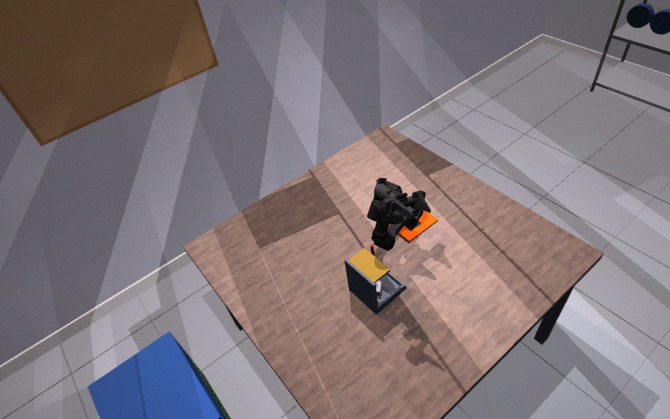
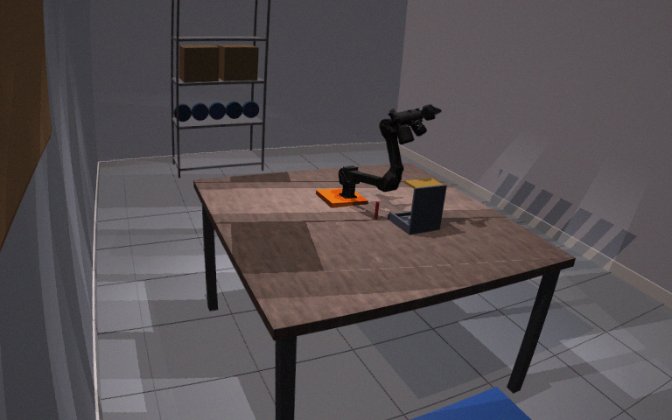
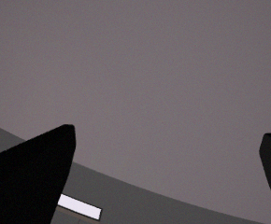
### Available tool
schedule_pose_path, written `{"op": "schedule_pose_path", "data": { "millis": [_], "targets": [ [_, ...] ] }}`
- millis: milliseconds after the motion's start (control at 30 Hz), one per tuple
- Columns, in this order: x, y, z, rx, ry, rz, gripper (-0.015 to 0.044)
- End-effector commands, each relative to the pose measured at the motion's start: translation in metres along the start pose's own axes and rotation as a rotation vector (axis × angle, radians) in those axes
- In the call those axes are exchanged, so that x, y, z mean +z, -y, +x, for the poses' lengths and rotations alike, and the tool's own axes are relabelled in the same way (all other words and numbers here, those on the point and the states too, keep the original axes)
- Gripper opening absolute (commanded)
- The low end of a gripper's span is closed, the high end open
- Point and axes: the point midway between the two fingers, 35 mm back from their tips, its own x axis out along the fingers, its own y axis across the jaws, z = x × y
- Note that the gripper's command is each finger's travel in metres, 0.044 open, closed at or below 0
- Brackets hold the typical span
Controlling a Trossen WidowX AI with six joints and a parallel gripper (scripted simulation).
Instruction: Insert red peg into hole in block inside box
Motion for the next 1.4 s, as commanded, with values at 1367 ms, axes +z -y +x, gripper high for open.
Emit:
{"op": "schedule_pose_path", "data": {
  "millis": [1367],
  "targets": [
    [-0.159,0.17,0.006,-0.085,-0.662,-0.759,0.044]
  ]
}}
